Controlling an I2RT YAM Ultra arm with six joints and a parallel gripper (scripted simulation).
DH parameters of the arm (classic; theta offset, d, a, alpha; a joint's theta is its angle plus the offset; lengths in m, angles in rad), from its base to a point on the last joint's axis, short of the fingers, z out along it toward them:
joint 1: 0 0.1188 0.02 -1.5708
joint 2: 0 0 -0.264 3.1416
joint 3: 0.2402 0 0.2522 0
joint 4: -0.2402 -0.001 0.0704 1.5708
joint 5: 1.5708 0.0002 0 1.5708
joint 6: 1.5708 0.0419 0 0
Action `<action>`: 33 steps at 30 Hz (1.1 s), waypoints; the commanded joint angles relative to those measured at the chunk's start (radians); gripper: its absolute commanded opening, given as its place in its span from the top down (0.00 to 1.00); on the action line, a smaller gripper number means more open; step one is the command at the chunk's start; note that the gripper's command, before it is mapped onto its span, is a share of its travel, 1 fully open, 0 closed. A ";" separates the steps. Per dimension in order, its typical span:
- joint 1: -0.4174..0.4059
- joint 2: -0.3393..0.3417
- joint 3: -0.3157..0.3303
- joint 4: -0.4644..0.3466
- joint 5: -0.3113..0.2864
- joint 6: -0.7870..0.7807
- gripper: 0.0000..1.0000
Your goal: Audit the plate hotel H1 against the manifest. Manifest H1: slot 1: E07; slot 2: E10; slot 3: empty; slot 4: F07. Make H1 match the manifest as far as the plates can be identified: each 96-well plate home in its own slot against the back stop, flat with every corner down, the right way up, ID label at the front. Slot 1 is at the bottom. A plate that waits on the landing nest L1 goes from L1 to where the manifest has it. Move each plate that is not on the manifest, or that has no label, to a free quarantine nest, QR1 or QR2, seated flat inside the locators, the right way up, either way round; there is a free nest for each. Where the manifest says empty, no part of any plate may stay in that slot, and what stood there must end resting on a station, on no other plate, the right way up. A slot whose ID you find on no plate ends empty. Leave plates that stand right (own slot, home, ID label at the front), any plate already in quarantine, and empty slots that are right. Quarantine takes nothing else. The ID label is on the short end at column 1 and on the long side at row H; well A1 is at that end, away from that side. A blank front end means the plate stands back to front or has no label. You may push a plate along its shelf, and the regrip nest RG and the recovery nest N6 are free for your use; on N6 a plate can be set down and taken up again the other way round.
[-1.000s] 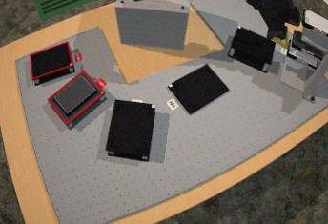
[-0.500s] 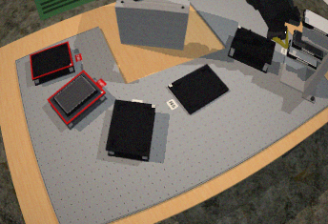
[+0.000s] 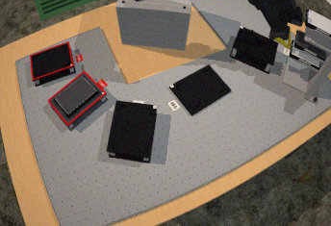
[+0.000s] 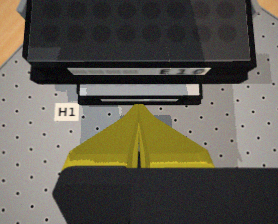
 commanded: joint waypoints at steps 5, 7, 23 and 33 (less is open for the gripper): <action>0.012 -0.034 -0.038 0.046 0.004 0.003 1.00; 0.015 -0.040 -0.055 0.057 0.007 0.007 1.00; 0.029 -0.071 -0.154 0.126 0.016 0.018 1.00; 0.039 -0.089 -0.227 0.174 0.026 0.026 1.00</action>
